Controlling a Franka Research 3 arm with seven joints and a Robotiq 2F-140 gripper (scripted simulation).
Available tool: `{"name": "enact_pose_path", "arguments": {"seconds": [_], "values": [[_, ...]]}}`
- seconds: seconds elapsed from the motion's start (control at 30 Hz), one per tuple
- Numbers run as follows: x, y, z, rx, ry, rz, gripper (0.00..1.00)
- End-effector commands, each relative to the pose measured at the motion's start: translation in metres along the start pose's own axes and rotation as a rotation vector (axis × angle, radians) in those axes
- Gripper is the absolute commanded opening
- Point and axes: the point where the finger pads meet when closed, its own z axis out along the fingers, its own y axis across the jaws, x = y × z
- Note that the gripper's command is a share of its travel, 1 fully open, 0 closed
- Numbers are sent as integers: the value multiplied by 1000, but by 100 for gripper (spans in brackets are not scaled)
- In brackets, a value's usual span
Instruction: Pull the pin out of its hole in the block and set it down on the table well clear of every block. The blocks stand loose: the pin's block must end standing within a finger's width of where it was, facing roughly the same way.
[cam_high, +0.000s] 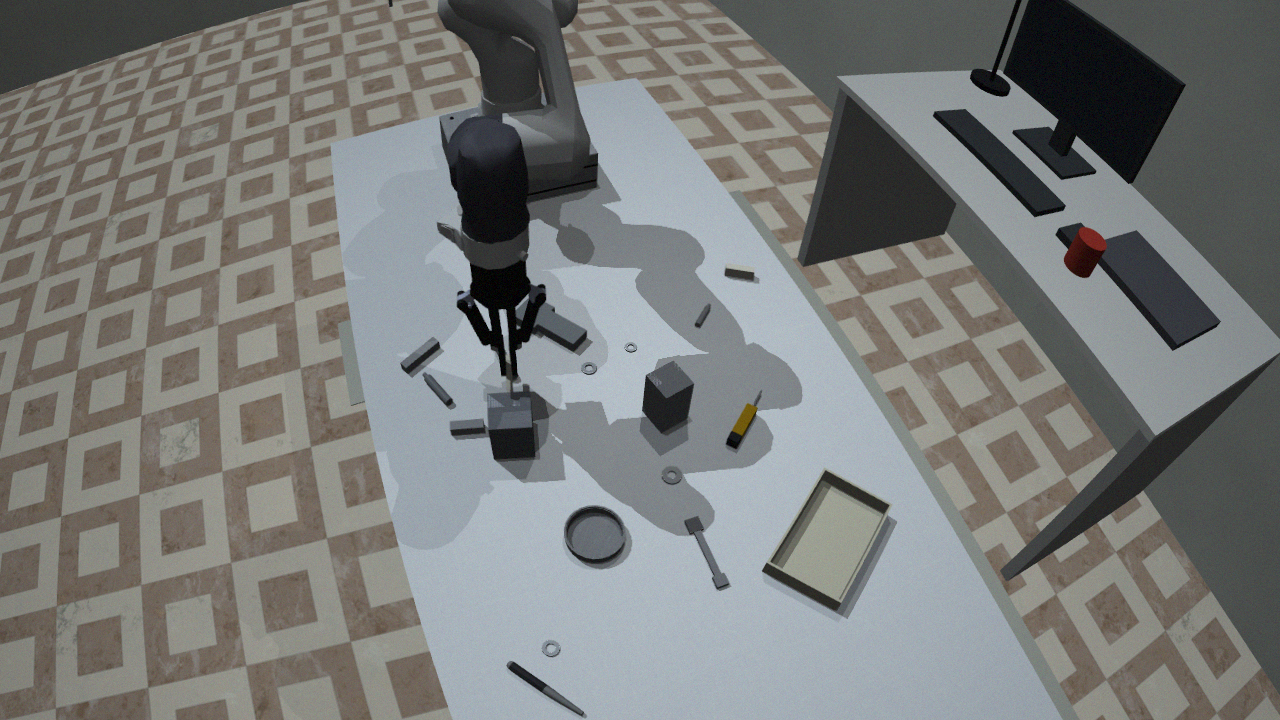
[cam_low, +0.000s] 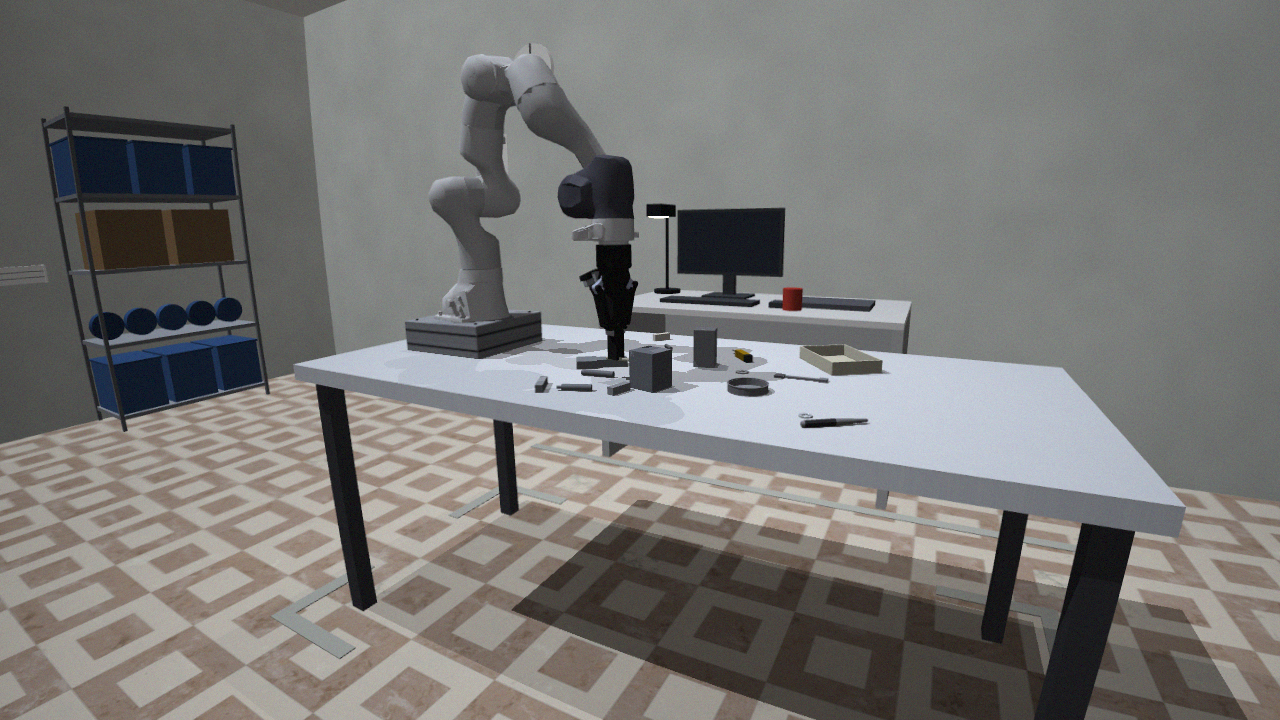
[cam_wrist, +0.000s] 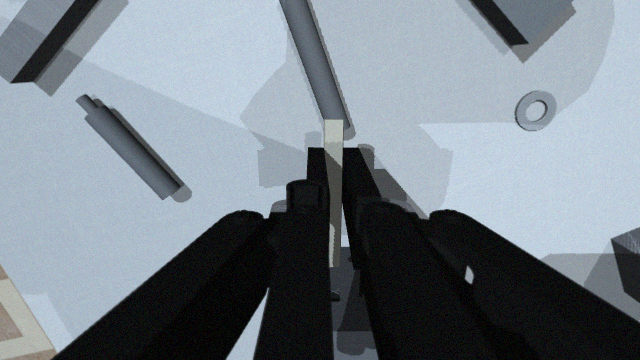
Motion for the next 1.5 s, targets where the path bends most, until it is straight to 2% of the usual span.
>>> {"name": "enact_pose_path", "arguments": {"seconds": [0.0, 1.47], "values": [[-2, -1, -2, -1, -9, 4, 10], [1, -1, -1, -2, -9, 6, 10]]}}
